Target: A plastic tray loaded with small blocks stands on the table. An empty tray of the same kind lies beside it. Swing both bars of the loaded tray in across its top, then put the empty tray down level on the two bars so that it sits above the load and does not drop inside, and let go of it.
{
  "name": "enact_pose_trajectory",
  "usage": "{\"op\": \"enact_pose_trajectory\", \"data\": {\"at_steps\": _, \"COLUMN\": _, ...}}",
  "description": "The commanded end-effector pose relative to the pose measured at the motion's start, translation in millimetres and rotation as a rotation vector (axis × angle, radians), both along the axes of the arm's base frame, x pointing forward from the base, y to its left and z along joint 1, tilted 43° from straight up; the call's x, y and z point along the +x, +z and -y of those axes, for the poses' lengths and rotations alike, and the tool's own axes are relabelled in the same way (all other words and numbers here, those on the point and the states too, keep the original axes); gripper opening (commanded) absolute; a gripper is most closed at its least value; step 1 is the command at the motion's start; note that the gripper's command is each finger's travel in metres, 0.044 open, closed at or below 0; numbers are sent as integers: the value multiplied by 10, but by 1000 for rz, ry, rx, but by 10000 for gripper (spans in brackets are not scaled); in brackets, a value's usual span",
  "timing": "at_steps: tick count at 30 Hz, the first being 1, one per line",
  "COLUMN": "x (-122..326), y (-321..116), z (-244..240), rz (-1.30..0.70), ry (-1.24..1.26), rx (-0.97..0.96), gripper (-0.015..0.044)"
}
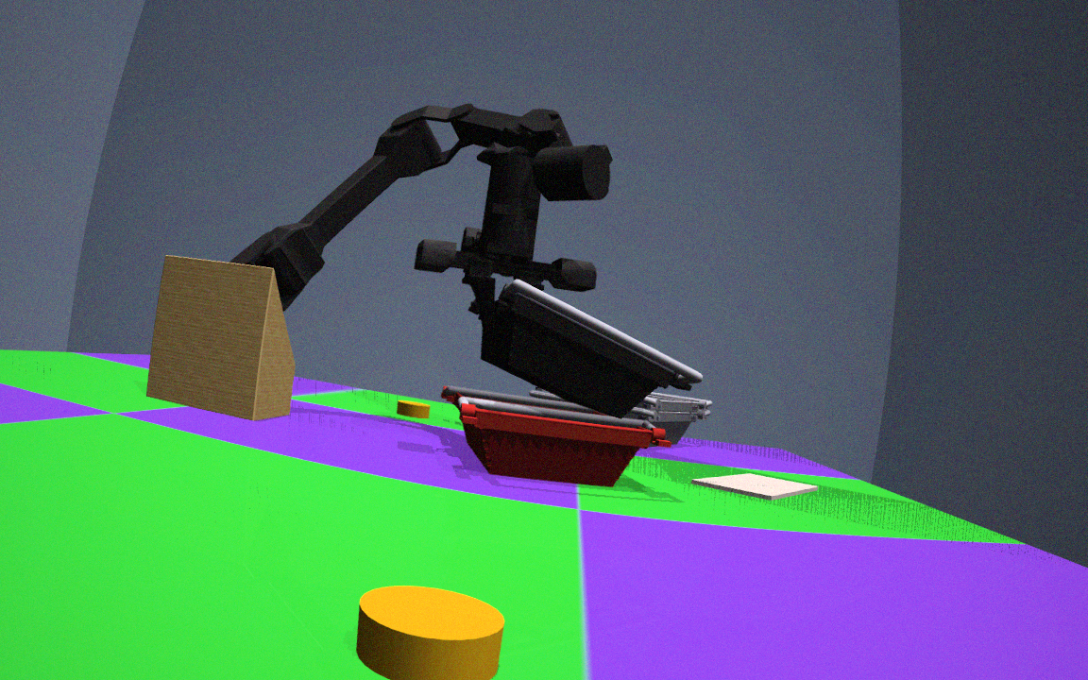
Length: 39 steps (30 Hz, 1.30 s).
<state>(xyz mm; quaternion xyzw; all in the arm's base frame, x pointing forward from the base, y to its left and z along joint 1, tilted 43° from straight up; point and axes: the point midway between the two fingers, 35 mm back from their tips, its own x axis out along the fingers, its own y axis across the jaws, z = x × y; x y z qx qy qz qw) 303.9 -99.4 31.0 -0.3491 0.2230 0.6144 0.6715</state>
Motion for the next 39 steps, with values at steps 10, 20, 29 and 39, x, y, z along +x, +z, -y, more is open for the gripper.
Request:
{"op": "enact_pose_trajectory", "data": {"at_steps": 10, "x": -40, "y": -49, "z": -49, "rz": -18, "ry": 14, "rx": -4, "gripper": 0}}
{"op": "enact_pose_trajectory", "data": {"at_steps": 20, "x": -63, "y": -104, "z": -93, "rz": -18, "ry": 14, "rx": -4, "gripper": 0}}
{"op": "enact_pose_trajectory", "data": {"at_steps": 29, "x": -63, "y": -104, "z": -93, "rz": -18, "ry": 14, "rx": -4, "gripper": 0}}
{"op": "enact_pose_trajectory", "data": {"at_steps": 39, "x": -81, "y": -160, "z": -138, "rz": -18, "ry": 14, "rx": -4, "gripper": 0}}
